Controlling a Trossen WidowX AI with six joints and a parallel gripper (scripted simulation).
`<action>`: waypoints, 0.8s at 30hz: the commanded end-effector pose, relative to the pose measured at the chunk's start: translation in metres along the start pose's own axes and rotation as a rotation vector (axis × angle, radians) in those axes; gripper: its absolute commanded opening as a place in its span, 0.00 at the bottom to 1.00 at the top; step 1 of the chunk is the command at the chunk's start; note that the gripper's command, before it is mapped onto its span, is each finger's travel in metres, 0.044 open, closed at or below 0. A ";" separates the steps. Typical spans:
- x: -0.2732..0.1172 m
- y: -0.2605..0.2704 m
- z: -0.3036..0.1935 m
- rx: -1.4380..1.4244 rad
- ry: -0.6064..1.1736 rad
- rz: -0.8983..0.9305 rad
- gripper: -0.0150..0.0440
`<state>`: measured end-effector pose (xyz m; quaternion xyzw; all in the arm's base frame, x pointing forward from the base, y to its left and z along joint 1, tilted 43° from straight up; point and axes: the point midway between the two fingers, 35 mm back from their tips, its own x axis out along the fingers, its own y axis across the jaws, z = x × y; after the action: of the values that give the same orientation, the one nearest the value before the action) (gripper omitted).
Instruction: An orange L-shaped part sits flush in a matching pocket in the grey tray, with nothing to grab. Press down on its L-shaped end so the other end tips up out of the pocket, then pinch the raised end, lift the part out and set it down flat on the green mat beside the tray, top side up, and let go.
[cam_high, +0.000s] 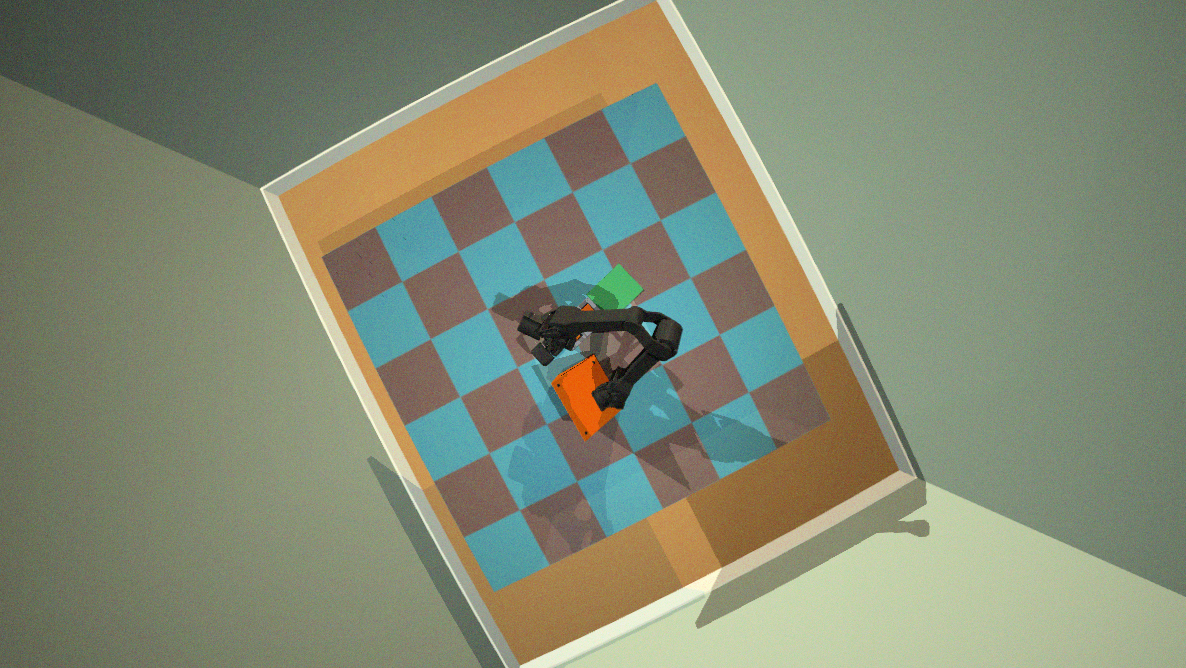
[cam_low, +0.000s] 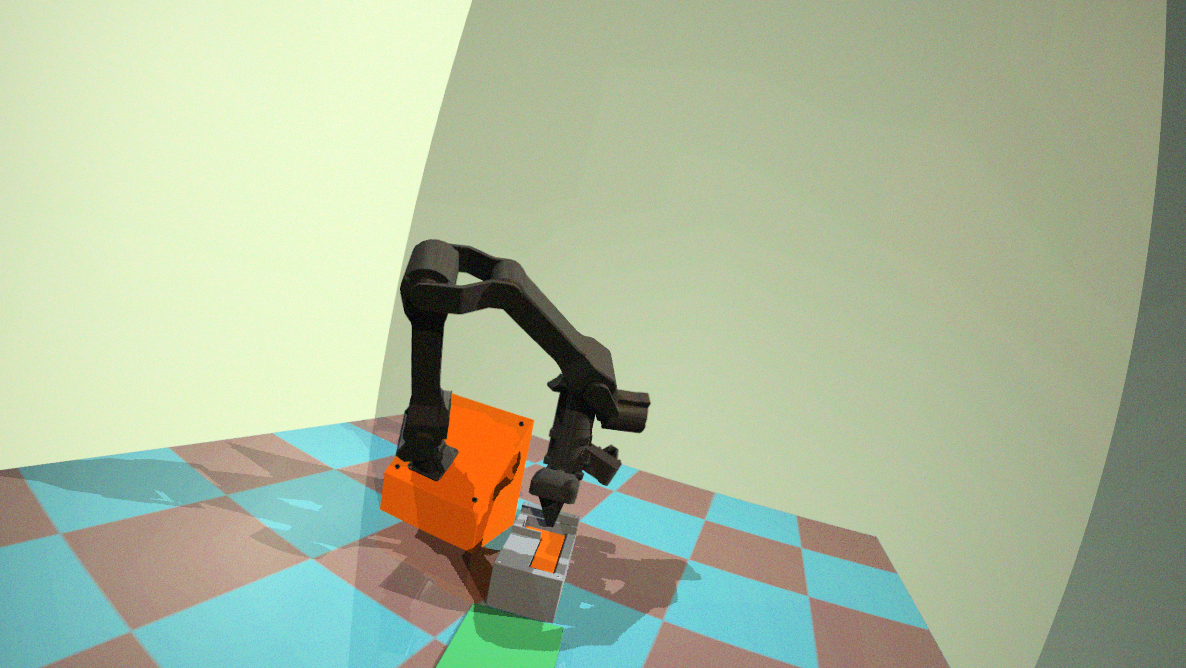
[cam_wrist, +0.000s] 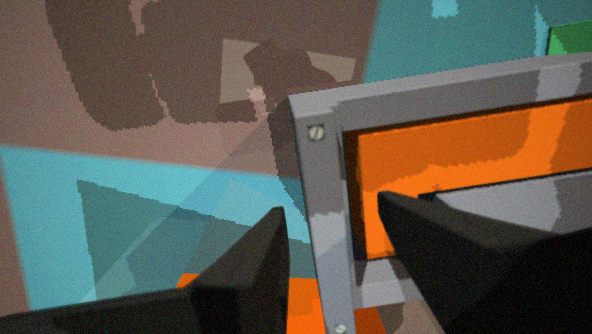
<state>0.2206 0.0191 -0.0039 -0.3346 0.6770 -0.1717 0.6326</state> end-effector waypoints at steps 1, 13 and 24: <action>0.004 0.000 -0.001 -0.006 -0.001 -0.006 0.56; 0.022 0.000 0.000 -0.006 -0.001 -0.006 0.56; 0.039 -0.001 -0.001 -0.006 -0.001 -0.008 0.56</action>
<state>0.2221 -0.0019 -0.0278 -0.3327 0.6764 -0.1702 0.6347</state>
